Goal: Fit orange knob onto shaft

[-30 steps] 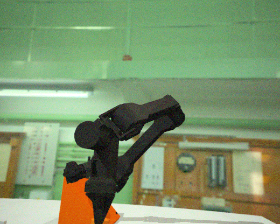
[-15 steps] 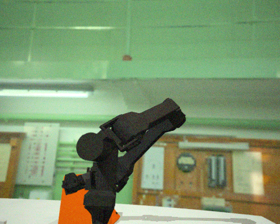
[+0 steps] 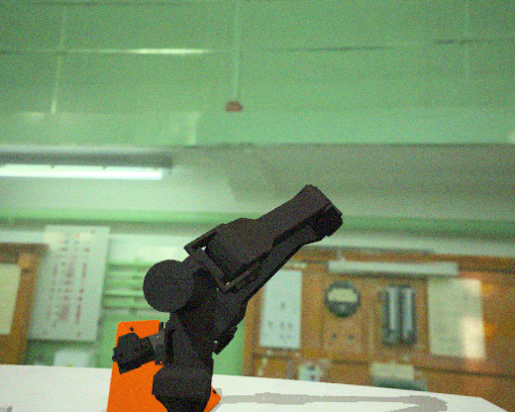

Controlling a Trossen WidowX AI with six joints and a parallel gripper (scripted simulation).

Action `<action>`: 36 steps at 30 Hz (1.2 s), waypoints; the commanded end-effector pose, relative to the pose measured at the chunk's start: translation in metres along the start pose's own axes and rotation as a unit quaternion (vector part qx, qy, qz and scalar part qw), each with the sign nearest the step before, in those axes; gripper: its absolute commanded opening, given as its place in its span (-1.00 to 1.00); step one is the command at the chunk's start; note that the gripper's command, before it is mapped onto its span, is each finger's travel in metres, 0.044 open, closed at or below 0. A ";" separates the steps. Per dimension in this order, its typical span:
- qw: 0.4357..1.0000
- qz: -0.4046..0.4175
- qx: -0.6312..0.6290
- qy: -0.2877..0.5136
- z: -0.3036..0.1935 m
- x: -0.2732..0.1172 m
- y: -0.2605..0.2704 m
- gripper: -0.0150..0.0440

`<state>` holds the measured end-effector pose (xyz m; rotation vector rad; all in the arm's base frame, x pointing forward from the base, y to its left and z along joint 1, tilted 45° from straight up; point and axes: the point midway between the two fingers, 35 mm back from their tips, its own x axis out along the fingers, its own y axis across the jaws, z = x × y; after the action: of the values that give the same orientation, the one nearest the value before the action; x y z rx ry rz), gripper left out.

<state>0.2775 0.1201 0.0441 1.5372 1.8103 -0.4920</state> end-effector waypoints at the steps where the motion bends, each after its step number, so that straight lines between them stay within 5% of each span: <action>1: 1.000 0.000 0.004 0.003 0.000 0.001 -0.001 0.38; 5: 1.000 0.000 0.004 0.003 0.000 0.001 -0.001 0.02; 10: 1.000 0.000 0.004 0.003 0.000 0.001 -0.001 -0.09; 15: 1.000 0.000 0.004 0.001 0.001 -0.006 0.001 -0.49; 36: 1.000 -0.001 0.004 -0.005 0.007 -0.070 0.009 -0.49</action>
<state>0.2885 0.0781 0.0826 1.5400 1.8133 -0.5097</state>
